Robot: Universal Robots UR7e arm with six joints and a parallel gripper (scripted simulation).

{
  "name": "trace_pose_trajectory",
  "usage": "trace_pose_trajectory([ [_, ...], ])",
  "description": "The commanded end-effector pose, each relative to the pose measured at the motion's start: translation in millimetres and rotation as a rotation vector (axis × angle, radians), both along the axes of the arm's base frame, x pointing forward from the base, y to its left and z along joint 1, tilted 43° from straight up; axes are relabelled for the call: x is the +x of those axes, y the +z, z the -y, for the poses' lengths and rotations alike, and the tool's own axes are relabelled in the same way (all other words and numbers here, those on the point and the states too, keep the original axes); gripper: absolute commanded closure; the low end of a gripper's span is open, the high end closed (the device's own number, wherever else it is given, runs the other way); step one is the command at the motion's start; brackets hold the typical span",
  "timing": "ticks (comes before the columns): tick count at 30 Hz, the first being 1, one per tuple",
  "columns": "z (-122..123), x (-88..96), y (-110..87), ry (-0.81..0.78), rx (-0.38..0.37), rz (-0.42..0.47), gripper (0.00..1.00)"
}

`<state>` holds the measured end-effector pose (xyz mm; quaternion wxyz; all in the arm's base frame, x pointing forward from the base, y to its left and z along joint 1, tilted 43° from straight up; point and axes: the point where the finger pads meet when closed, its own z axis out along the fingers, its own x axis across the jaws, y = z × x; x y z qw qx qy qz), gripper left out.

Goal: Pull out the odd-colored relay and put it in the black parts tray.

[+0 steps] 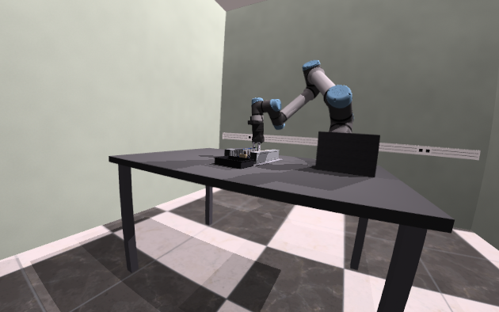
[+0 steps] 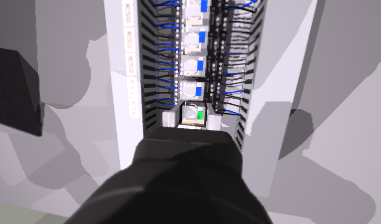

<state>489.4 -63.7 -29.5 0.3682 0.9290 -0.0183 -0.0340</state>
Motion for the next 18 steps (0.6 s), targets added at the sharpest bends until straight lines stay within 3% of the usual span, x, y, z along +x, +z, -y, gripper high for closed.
trace_pose_trajectory([
  [1,-0.3,0.4,0.3,-0.005,0.0,-0.005,1.0],
  [18,-0.4,0.3,0.3,0.002,0.0,0.003,1.0],
])
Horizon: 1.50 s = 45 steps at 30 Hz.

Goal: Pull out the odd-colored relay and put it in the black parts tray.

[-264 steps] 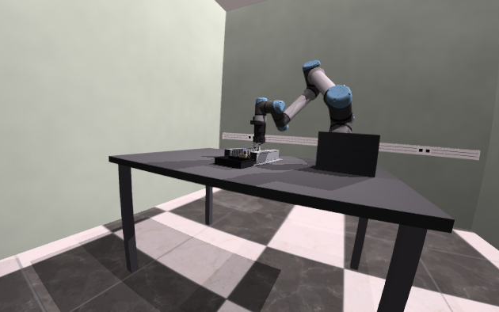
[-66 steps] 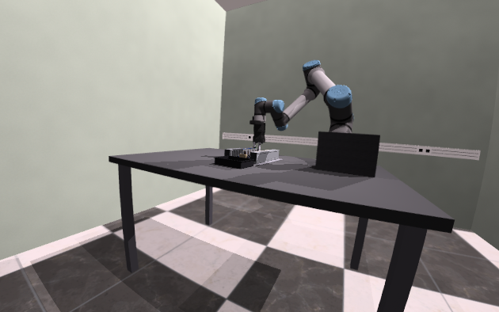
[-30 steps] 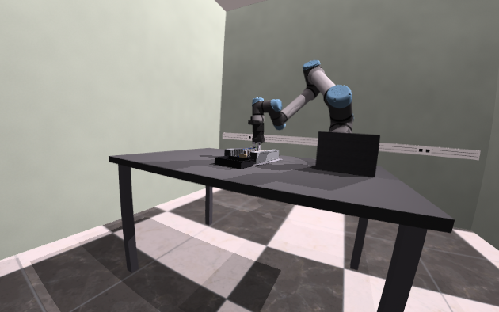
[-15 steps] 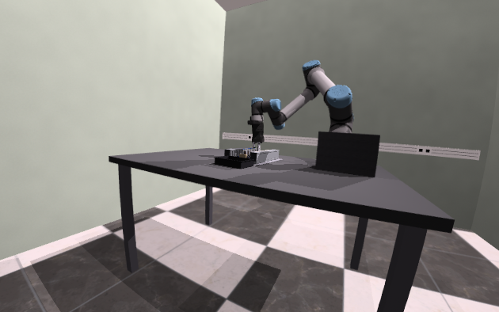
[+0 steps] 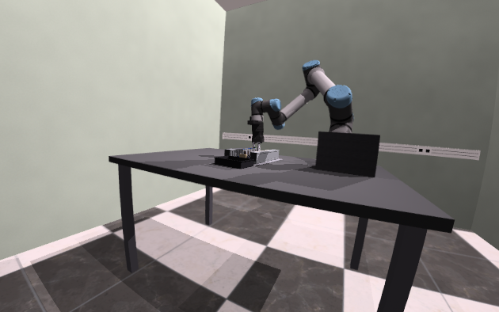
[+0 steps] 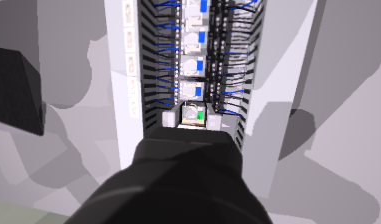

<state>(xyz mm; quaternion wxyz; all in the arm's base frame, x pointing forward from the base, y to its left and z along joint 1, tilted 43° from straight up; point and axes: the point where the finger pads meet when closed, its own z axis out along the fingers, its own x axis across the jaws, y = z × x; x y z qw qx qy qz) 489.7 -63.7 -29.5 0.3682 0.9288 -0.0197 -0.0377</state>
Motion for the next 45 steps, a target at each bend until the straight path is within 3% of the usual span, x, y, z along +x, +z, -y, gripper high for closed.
trace_pose_trajectory([
  [1,-0.3,0.0,0.3,0.008,0.0,0.008,1.0],
  [45,-0.6,-1.9,0.7,0.055,-0.001,0.059,1.0],
])
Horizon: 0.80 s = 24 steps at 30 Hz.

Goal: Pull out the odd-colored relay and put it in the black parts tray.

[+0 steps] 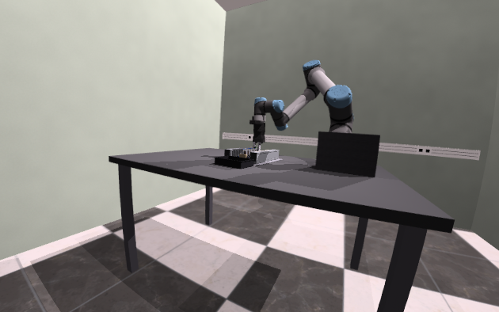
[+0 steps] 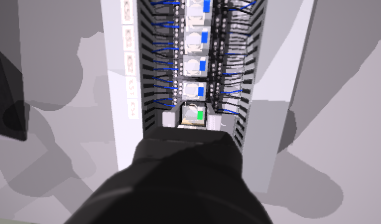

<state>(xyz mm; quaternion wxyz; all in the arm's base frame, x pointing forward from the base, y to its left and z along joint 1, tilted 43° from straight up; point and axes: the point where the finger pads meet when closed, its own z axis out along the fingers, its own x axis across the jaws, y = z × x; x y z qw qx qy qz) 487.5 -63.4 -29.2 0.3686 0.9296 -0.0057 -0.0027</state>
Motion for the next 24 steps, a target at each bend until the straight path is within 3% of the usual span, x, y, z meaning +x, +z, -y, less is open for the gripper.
trace_pose_trajectory([
  [1,-0.3,0.2,0.4,0.005,0.0,0.005,1.0],
  [24,-0.5,-0.8,0.5,0.03,0.0,0.033,1.0],
])
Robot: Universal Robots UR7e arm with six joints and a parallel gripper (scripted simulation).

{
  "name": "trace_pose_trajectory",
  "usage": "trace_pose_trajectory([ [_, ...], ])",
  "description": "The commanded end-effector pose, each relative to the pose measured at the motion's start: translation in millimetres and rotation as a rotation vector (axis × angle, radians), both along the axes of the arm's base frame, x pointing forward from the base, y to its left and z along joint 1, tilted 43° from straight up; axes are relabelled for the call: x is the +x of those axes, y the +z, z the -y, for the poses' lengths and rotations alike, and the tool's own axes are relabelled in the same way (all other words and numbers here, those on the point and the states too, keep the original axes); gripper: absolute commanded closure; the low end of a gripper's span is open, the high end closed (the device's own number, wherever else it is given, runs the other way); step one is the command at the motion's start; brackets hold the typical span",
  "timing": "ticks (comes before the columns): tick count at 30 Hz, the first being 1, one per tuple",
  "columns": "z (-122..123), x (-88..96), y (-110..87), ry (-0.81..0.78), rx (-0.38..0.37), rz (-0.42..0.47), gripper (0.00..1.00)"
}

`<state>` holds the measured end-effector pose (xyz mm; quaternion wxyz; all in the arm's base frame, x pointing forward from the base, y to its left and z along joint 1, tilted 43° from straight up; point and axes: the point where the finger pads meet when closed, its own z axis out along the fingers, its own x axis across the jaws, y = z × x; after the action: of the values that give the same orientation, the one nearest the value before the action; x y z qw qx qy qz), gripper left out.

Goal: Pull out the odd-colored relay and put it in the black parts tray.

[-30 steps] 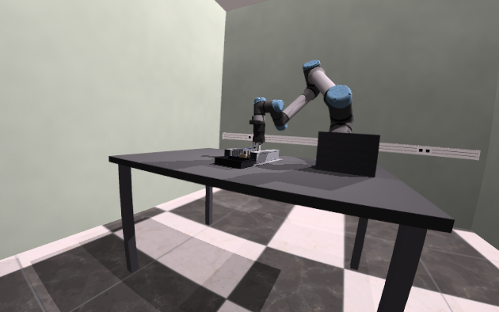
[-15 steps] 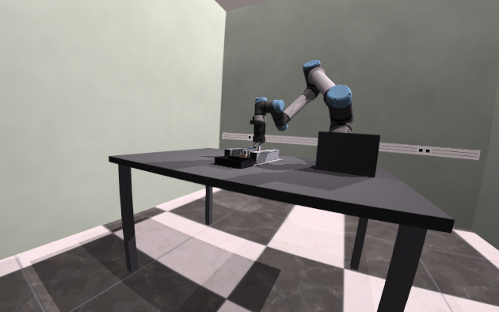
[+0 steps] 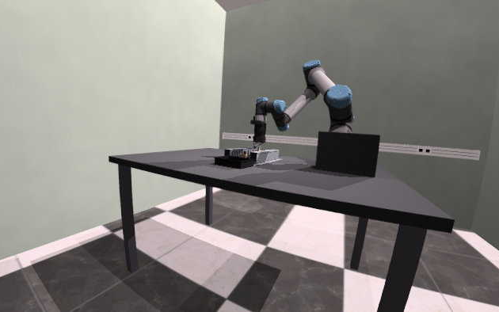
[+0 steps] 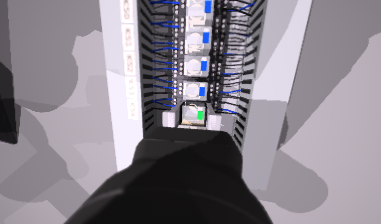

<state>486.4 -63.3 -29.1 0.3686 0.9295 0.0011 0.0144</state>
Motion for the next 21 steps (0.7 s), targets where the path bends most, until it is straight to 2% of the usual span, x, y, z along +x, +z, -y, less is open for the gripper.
trace_pose_trajectory([
  [1,-0.3,0.2,0.4,0.007,0.0,0.008,1.0],
  [21,-0.5,-0.8,0.5,0.03,0.0,0.033,1.0],
])
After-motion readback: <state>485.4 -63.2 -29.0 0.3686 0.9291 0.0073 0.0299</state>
